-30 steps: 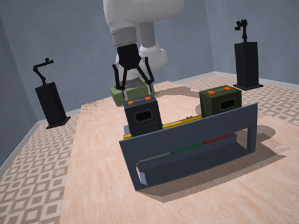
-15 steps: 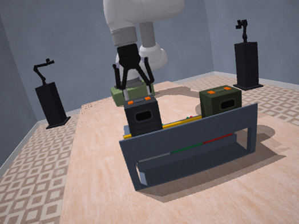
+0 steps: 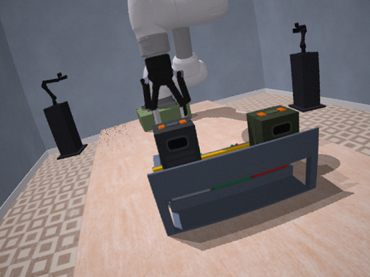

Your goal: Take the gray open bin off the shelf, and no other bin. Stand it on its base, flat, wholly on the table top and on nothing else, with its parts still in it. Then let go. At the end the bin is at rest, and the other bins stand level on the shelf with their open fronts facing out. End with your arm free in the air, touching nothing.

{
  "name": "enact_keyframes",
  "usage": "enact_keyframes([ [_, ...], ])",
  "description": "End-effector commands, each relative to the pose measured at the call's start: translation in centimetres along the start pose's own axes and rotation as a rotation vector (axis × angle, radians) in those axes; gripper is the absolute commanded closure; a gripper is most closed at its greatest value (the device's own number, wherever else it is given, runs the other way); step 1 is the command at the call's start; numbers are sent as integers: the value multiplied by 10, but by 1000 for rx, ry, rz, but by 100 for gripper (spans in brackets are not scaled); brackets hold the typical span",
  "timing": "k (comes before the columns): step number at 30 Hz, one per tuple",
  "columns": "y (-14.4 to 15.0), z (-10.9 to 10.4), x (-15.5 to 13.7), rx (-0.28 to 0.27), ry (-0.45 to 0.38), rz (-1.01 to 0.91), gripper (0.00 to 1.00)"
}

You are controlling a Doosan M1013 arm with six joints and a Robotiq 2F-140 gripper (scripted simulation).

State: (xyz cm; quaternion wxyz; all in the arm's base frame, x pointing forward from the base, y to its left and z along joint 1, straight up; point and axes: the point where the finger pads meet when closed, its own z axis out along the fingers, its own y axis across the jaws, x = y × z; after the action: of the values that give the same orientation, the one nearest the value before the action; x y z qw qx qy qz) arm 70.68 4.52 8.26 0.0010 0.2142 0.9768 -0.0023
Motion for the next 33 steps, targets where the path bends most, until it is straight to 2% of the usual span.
enact_keyframes([
  [1, 0, 0, 0, 0, 0, 181, 43],
  [2, 0, 0, 0, 0, 0, 233, 43],
  [14, 0, 0, 0, 0, 0, 233, 43],
  [19, 0, 0, 0, 0, 0, 492, 43],
  [31, 0, 0, 0, 0, 0, 492, 43],
  [33, 0, 0, 0, 0, 0, 596, 43],
])
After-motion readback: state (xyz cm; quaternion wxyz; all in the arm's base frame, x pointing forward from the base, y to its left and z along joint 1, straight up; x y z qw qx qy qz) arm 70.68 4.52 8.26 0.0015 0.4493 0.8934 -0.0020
